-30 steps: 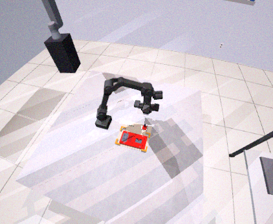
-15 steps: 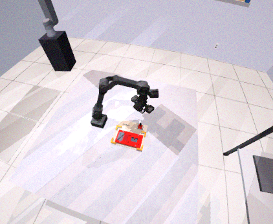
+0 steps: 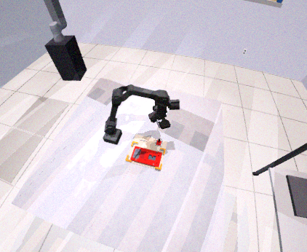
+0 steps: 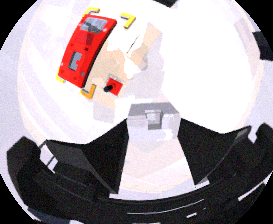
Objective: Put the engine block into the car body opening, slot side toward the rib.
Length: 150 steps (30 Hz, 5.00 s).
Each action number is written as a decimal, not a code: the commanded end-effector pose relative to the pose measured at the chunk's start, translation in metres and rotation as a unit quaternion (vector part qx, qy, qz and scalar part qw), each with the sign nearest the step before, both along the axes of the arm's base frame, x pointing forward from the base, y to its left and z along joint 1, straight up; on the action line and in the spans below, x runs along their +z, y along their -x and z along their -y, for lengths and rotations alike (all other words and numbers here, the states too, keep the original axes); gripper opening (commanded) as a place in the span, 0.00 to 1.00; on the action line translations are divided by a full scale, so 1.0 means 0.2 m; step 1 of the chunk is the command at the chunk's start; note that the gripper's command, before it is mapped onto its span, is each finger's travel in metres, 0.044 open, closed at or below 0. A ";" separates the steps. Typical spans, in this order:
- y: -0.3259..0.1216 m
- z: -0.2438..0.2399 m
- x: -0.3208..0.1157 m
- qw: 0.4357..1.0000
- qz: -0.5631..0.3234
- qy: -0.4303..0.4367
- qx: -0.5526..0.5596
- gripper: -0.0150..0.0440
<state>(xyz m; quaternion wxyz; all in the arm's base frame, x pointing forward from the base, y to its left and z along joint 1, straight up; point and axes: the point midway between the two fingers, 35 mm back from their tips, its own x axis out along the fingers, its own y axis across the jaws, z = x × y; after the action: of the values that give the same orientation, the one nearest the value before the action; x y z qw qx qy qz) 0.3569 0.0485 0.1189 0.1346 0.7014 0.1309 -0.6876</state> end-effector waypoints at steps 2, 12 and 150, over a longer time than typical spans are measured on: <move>-0.01 0.00 0.02 0.999 0.003 -0.004 -0.037 0.25; -0.01 -0.05 -0.08 0.999 0.003 -0.004 -0.037 0.25; 0.07 0.00 -0.65 0.903 0.403 -0.142 -0.030 0.57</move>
<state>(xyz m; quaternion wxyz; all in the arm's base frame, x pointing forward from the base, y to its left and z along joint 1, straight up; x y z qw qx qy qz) 0.3421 0.0488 -0.0115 0.0539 0.9340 0.1410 -0.3237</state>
